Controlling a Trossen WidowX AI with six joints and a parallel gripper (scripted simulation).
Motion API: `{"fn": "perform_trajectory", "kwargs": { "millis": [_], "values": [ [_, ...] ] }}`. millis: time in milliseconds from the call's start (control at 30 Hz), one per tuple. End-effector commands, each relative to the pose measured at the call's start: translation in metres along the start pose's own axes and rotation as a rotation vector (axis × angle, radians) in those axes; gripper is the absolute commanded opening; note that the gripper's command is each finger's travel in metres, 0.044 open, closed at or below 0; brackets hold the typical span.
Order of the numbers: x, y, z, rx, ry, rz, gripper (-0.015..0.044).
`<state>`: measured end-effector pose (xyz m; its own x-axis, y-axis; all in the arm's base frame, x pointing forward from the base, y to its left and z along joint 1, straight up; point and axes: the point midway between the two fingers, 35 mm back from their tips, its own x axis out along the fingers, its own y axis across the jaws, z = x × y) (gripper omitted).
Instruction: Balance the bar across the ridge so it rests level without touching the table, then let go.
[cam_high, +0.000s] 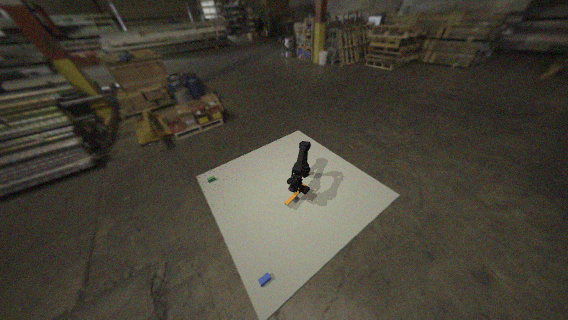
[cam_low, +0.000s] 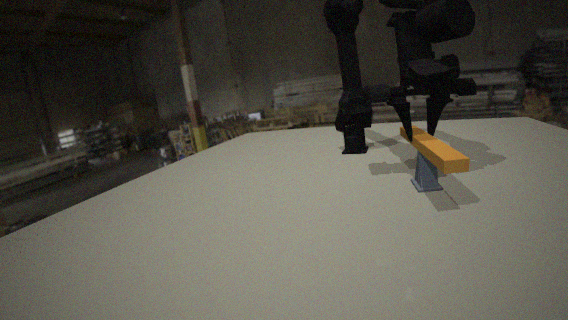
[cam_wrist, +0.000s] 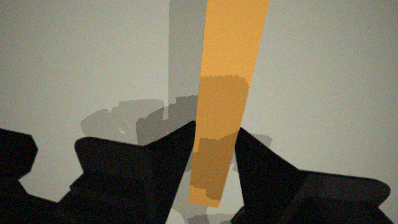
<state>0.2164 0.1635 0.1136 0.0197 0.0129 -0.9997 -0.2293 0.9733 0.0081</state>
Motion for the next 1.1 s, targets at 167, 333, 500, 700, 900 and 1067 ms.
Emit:
{"fn": "perform_trajectory", "kwargs": {
  "millis": [167,333,500,700,900,1067],
  "values": [
    [0.0,0.0,0.0,0.0,0.0,0.0,0.0],
    [0.0,0.0,0.0,0.0,0.0,0.0,0.0],
    [0.0,0.0,0.0,0.0,0.0,0.0,0.0131],
    [0.0,0.0,0.0,0.0,0.0,0.0,0.0167],
    [0.0,0.0,0.0,0.0,0.0,0.0,0.0167],
    [0.0,0.0,0.0,0.0,0.0,0.0,0.0168]
  ]
}}
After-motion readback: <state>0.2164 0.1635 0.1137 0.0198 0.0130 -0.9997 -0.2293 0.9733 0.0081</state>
